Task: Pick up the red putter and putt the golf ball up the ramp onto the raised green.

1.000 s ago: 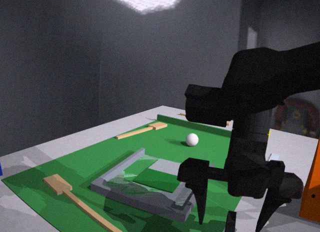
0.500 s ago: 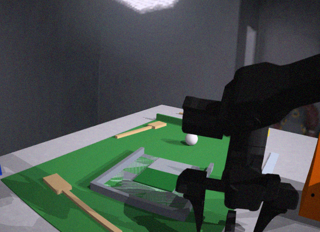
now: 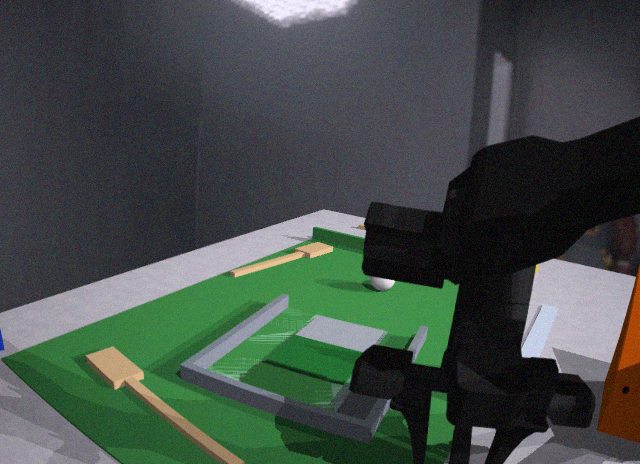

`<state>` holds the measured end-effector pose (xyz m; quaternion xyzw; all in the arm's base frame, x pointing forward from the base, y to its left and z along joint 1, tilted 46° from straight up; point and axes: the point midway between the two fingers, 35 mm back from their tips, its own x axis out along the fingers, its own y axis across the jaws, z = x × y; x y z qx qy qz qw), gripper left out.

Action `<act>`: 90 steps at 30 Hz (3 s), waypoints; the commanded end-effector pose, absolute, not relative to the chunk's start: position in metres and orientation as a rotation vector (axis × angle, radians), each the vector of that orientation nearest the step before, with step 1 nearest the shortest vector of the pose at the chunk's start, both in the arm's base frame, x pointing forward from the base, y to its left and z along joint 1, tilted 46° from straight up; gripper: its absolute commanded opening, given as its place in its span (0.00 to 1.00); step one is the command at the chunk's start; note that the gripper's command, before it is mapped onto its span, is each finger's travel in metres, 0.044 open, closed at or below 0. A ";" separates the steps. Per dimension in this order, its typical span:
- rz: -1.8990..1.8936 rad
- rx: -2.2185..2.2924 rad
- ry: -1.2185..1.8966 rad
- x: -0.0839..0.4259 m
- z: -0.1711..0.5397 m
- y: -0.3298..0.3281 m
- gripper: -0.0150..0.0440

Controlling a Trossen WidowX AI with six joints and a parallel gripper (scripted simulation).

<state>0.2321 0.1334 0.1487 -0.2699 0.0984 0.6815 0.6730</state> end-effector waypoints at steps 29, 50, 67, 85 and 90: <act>1.465 -0.613 0.264 0.227 0.197 0.080 0.25; 1.345 -0.545 0.494 0.253 0.187 0.028 0.25; 1.126 -0.335 0.804 0.298 0.129 -0.059 0.25; 0.857 -0.073 1.078 0.309 0.051 -0.158 0.25; 0.777 0.000 1.146 0.304 0.025 -0.184 0.25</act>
